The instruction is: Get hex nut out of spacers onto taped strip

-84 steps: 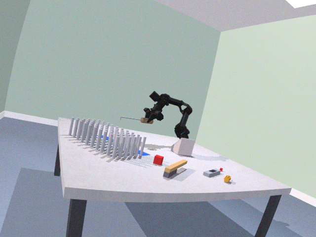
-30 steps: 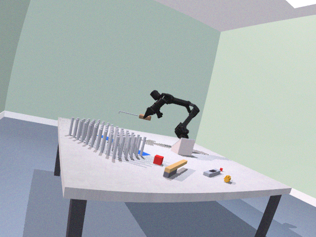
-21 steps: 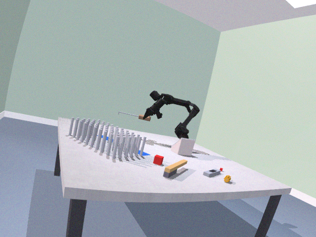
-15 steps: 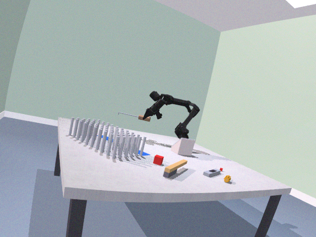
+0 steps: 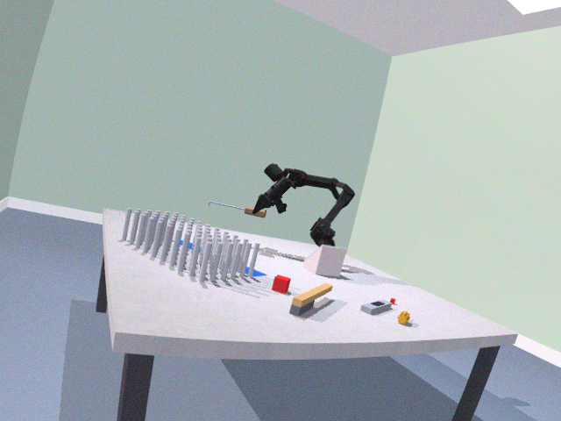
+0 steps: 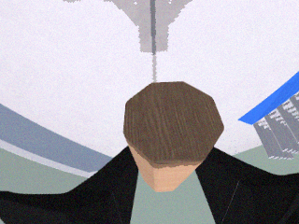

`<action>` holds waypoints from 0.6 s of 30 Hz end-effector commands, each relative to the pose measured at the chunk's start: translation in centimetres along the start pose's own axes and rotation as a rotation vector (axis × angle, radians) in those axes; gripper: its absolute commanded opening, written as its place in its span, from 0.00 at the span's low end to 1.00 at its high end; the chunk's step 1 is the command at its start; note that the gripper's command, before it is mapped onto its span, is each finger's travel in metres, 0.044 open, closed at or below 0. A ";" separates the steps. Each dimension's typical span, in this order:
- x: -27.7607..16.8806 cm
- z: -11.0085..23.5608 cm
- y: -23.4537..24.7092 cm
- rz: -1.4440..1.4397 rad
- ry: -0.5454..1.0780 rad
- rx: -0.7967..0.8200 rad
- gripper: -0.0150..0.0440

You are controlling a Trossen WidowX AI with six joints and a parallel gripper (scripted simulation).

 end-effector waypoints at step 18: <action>0.4 -1.2 -0.2 0.003 -0.005 -0.009 0.25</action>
Point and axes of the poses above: the point midway between the two fingers, 35 mm back from their tips, its own z axis back along the fingers, its own y axis across the jaws, x = y × z, the point moved 8 cm from there along z, back along the fingers, and after that the axes turned 12 degrees about -z, right-handed, at the moved point
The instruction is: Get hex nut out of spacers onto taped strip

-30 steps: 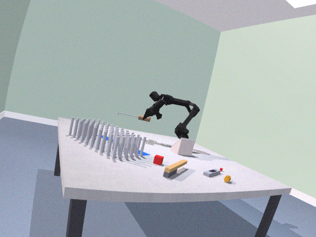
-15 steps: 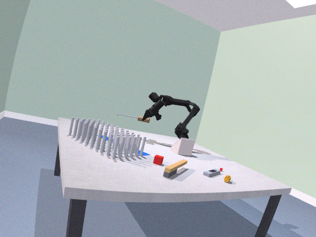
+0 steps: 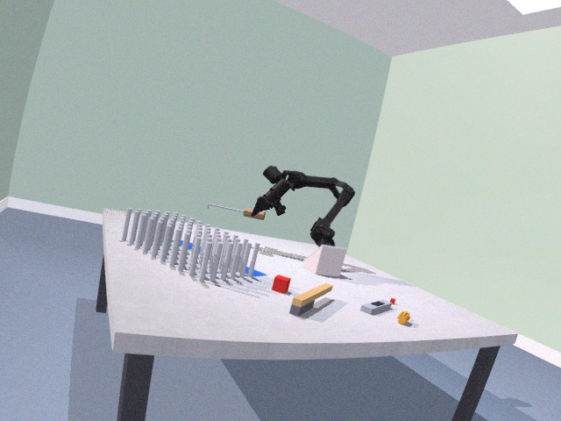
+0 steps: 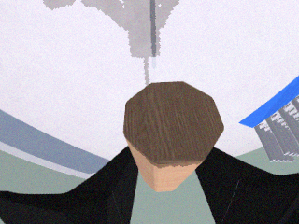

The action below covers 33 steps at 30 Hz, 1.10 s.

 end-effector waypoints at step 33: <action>0.8 -2.0 -0.1 0.002 -0.004 -0.010 0.25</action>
Point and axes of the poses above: the point midway between the two fingers, 35 mm back from their tips, its own z axis back along the fingers, its own y axis across the jaws, x = y × z, the point moved 8 cm from there along z, back along the fingers, and after that the axes turned 12 degrees about -z, right-handed, at the moved point
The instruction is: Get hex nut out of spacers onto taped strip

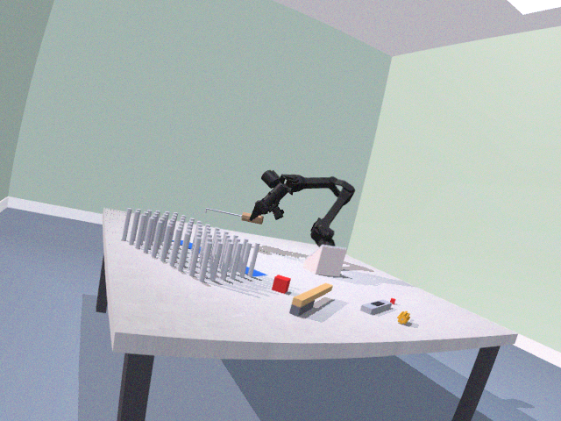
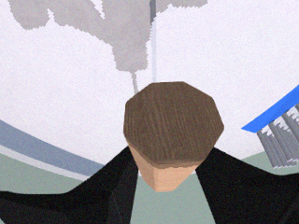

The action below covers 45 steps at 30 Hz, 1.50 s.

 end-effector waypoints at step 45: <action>1.3 -2.5 0.2 0.004 0.002 -0.008 0.25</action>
Point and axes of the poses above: the point midway between the two fingers, 35 mm back from their tips, its own z axis back along the fingers, its own y axis across the jaws, x = y × z, the point moved 8 cm from there along z, back along the fingers, and after that the axes turned 12 degrees about -z, right-handed, at the moved point
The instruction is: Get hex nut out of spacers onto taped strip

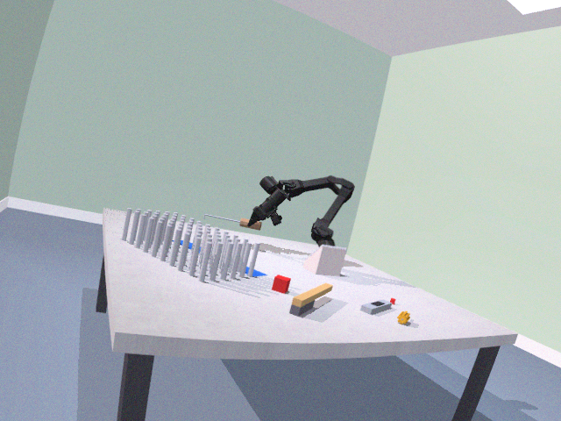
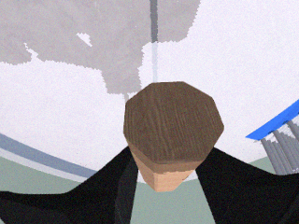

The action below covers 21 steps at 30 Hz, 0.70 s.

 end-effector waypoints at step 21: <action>0.8 -1.2 0.2 0.006 0.005 -0.007 0.25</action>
Point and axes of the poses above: the point midway between the two fingers, 35 mm back from their tips, its own z axis back along the fingers, its own y axis across the jaws, x = y × z, the point moved 8 cm from there along z, back along the fingers, and after that the axes turned 12 degrees about -z, right-handed, at the moved point
